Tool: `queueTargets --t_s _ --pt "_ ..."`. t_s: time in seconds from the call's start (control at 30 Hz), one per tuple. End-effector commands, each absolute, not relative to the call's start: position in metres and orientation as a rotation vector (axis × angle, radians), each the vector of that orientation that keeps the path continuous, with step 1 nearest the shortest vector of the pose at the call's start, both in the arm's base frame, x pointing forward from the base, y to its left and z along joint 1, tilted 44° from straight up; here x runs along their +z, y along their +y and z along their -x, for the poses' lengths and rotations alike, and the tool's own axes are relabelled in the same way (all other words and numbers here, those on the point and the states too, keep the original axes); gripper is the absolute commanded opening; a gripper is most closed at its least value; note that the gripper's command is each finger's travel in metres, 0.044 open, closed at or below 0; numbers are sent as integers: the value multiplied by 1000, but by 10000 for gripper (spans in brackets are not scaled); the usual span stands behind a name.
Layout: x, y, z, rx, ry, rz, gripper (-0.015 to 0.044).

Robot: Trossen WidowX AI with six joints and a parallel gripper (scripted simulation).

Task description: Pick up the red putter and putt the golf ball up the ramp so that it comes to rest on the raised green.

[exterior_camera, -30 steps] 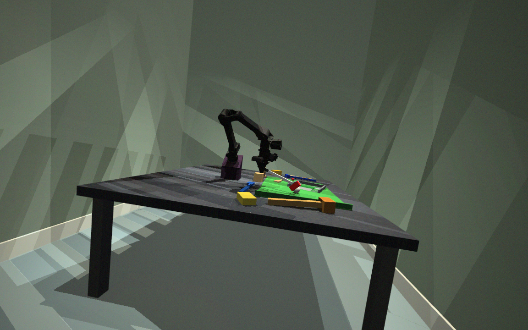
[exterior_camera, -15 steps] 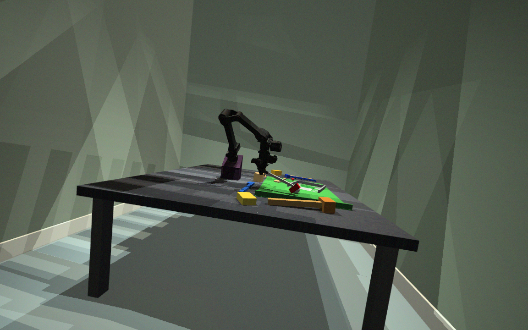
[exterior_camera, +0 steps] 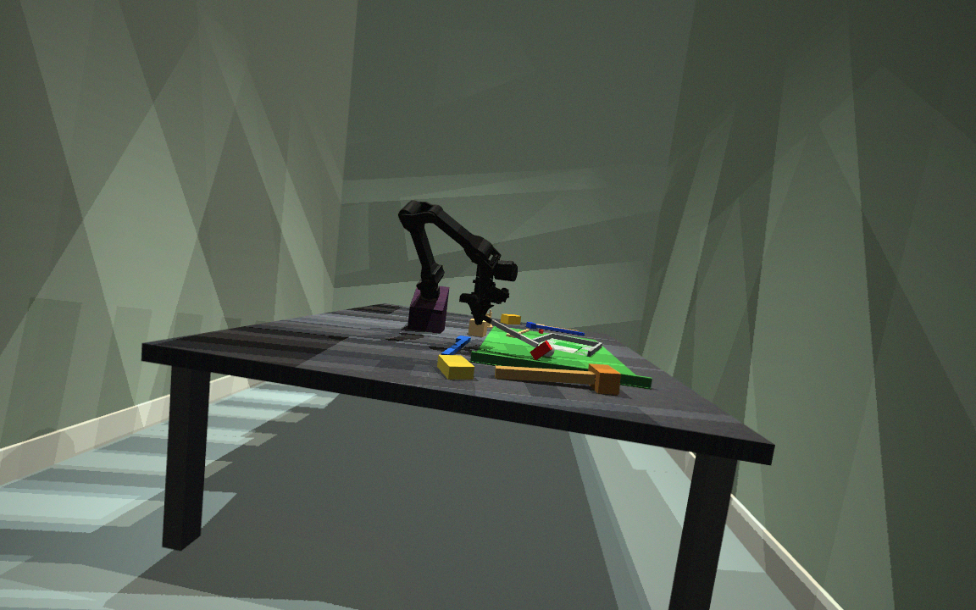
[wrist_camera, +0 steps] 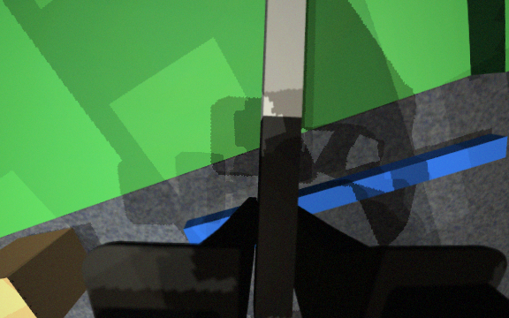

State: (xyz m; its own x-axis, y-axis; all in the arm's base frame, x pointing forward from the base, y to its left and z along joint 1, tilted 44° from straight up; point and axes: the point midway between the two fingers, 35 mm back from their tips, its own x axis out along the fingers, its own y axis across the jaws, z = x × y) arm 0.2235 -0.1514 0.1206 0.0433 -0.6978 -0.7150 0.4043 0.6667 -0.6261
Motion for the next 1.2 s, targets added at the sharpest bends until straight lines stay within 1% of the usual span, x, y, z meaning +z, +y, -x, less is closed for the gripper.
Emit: queueTargets --t_s 0.0,0.13,0.3,0.47,0.67,0.97,1.17 --pt "120 -151 -224 -859 1272 285 0" --pt "110 -140 -234 -852 1274 278 0" --pt "72 -99 -263 -841 1277 270 0" --pt "37 -60 -277 -844 1270 280 0" --pt "41 -52 -278 -843 1270 280 0" --pt "78 -17 -275 -843 1271 279 0" --pt "71 -22 -276 -840 1276 286 0"
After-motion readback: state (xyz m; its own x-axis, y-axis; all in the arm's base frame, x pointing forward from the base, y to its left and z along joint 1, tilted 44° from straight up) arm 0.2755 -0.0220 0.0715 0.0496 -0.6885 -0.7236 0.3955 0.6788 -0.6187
